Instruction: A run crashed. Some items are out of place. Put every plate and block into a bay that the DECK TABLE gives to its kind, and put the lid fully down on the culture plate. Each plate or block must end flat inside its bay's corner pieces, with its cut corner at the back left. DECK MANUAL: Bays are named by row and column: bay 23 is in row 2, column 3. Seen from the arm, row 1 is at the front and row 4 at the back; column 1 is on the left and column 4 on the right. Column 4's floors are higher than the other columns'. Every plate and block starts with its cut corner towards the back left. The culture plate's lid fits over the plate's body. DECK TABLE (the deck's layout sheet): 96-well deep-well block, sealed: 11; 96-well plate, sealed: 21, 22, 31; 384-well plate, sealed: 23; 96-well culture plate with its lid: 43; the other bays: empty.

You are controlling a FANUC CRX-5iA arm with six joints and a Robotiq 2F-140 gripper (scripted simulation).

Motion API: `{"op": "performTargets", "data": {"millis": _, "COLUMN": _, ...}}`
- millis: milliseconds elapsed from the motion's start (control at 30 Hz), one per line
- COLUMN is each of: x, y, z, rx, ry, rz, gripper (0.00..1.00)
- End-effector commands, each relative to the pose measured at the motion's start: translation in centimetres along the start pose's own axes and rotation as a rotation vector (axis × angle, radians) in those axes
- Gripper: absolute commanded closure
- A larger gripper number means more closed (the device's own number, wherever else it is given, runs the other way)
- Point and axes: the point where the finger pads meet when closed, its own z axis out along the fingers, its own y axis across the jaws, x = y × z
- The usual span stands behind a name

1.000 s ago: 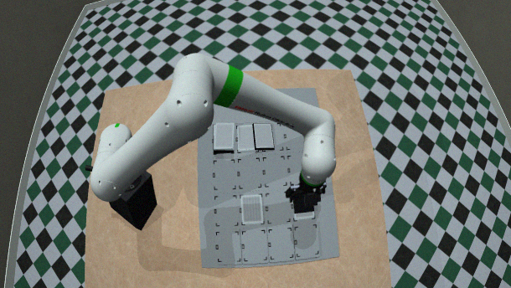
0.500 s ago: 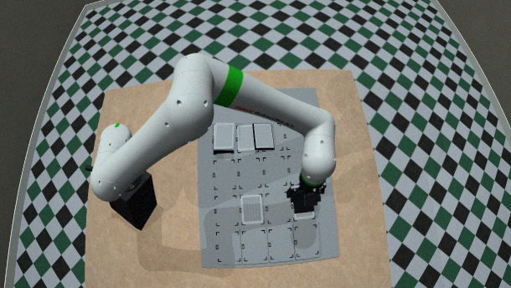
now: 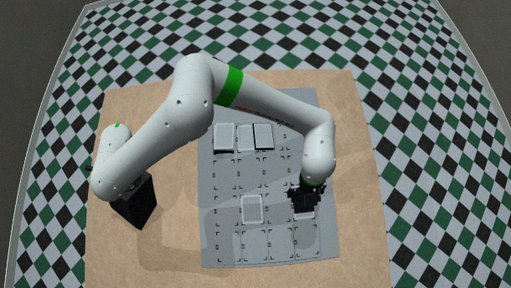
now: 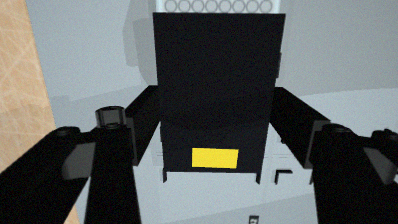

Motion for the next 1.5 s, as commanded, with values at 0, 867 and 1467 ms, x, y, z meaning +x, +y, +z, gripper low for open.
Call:
{"op": "performTargets", "data": {"millis": 0, "x": 0.02, "y": -0.08, "z": -0.11, "rx": 0.002, "ry": 0.001, "rz": 0.0, "gripper": 0.38}}
{"op": "performTargets", "data": {"millis": 867, "x": 0.01, "y": -0.09, "z": -0.14, "rx": 0.002, "ry": 0.0, "rz": 0.0, "gripper": 0.4}}
{"op": "performTargets", "data": {"millis": 1467, "x": 0.01, "y": -0.09, "z": -0.14, "rx": 0.002, "ry": 0.0, "rz": 0.0, "gripper": 0.41}}
